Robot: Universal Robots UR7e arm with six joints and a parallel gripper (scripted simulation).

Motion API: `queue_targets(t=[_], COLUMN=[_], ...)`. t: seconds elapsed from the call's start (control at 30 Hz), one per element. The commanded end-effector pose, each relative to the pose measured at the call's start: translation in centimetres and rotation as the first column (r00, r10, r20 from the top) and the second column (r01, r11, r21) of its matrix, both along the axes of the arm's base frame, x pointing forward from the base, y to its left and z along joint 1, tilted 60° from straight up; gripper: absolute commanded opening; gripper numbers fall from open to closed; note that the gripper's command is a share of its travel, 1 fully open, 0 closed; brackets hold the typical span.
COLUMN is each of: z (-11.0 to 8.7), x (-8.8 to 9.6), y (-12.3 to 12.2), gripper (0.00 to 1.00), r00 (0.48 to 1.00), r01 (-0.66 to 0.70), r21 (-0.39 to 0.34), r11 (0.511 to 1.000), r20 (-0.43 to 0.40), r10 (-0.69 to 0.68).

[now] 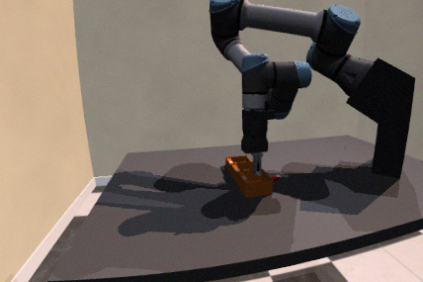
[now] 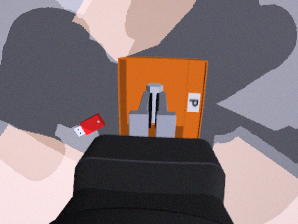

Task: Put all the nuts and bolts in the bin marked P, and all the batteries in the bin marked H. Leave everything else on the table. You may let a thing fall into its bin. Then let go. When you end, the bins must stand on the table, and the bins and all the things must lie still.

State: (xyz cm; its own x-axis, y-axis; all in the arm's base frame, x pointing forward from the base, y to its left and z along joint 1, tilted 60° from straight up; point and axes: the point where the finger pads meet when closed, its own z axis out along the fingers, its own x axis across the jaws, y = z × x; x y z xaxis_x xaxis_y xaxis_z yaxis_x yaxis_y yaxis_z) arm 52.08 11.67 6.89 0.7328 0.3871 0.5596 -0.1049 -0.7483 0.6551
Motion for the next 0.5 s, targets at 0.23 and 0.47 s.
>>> queue_targets(t=[0.23,0.47], z=[-1.0,-1.3], x=[1.4,1.7], y=[-1.1,-1.4], gripper=[0.0,0.0], r00=[1.0,1.0], r01=[-0.001,-0.001], r21=[0.0,0.0], r11=[1.0,1.0], r20=[0.001,0.001], r10=[0.001,0.001])
